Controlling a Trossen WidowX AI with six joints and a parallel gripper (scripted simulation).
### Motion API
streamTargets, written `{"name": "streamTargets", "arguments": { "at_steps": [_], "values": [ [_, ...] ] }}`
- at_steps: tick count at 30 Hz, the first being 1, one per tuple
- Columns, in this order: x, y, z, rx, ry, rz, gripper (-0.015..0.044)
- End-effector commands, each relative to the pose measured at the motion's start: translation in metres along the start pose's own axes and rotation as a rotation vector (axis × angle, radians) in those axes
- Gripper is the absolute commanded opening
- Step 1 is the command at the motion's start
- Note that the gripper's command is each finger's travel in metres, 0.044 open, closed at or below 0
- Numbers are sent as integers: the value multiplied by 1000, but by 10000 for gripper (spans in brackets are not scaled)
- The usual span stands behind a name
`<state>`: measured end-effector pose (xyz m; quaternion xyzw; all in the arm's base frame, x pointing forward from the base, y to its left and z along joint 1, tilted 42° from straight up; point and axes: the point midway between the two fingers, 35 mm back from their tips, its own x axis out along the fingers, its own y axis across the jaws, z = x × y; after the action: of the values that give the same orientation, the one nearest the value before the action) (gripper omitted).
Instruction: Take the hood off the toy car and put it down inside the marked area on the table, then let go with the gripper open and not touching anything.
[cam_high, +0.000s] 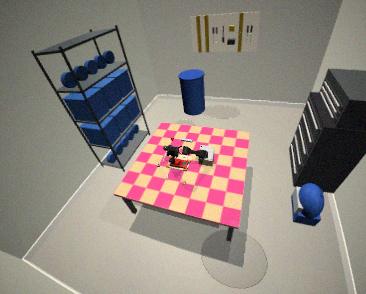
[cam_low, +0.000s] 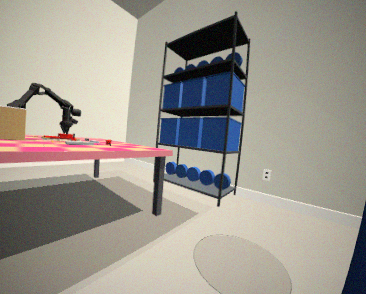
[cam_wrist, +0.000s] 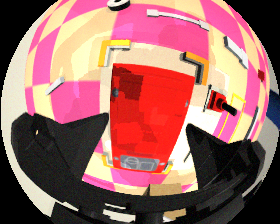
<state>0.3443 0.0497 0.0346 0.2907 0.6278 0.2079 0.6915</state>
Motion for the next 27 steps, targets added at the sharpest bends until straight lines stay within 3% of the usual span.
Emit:
{"name": "streamTargets", "arguments": {
  "at_steps": [1,27],
  "values": [
    [3,-1,-1,9,4,3,440],
    [16,0,-1,9,4,4,440]
  ]
}}
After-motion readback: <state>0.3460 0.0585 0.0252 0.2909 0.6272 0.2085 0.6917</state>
